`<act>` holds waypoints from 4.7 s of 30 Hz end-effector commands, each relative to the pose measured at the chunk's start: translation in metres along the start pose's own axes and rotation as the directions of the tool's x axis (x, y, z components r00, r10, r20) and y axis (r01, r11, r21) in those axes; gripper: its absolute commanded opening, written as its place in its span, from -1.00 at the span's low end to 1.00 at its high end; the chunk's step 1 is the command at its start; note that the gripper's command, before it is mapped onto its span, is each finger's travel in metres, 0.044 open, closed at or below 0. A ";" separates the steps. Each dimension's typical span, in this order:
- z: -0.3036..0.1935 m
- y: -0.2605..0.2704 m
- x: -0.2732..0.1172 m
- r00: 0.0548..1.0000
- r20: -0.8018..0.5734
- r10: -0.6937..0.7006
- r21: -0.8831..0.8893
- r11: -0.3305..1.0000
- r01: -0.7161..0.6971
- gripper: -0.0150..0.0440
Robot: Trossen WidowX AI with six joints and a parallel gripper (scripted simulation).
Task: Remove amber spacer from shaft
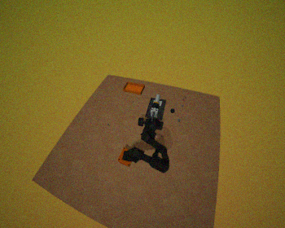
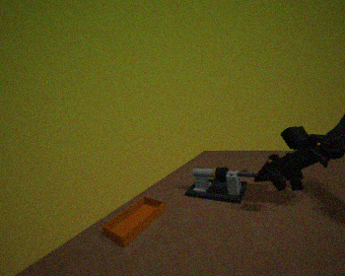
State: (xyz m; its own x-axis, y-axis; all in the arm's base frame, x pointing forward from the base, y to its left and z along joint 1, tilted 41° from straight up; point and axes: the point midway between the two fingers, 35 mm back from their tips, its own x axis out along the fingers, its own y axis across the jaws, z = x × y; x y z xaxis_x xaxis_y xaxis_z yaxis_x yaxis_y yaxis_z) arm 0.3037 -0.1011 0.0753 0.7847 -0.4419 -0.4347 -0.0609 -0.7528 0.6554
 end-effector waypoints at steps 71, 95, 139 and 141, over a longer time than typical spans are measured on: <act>0.004 0.000 -0.007 1.000 0.000 -0.002 -0.003 1.000 0.002 -0.49; 0.006 0.000 -0.009 1.000 0.000 -0.002 -0.003 1.000 0.002 -0.49; 0.008 0.000 -0.013 1.000 0.000 -0.002 -0.003 1.000 0.002 -0.49; 0.008 0.000 -0.013 1.000 0.000 -0.002 -0.003 1.000 0.002 -0.49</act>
State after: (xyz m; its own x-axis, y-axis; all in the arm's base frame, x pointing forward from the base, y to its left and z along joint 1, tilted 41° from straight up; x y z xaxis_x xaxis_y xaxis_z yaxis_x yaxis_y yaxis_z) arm 0.2889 -0.0990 0.0763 0.7843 -0.4421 -0.4353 -0.0605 -0.7528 0.6555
